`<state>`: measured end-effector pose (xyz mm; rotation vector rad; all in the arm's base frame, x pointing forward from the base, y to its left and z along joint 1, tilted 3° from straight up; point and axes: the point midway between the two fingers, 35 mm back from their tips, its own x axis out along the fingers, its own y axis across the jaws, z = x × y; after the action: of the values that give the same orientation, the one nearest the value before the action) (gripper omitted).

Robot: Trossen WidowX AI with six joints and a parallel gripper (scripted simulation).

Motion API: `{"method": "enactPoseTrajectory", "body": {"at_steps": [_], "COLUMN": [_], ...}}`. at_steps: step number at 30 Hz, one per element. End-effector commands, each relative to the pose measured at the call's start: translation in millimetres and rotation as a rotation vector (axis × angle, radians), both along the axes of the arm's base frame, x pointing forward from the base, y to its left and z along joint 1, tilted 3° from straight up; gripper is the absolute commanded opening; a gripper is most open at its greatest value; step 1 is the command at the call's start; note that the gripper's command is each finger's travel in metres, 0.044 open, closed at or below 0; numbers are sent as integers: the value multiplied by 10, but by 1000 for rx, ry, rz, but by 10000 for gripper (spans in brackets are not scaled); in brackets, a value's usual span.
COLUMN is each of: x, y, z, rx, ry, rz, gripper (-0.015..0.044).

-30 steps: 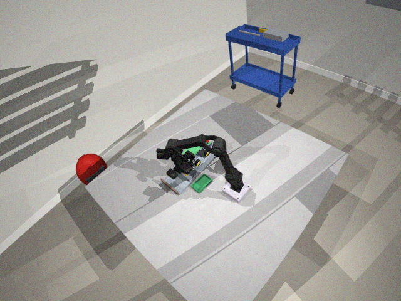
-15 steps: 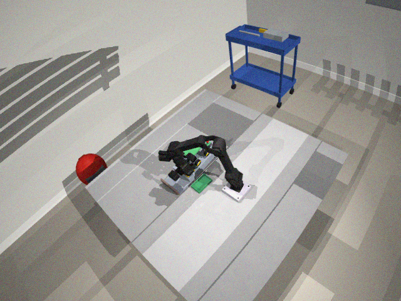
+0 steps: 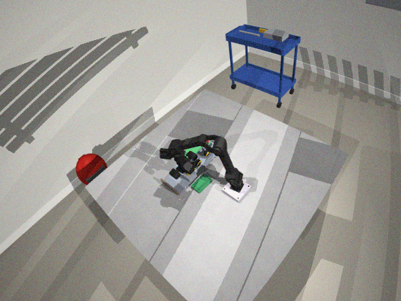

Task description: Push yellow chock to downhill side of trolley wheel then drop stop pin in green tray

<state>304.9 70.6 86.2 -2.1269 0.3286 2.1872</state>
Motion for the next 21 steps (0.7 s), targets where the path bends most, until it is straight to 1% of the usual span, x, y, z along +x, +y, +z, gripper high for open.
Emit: {"method": "enactPoseTrajectory", "body": {"at_steps": [1,18,21], "x": [-14,-20,-3], "y": [-48,-191,-147], "z": [3,36,37], "rx": [-7,-8,0], "ry": [4,4,-1], "rz": [2,2,1], "gripper": [0,0,0]}}
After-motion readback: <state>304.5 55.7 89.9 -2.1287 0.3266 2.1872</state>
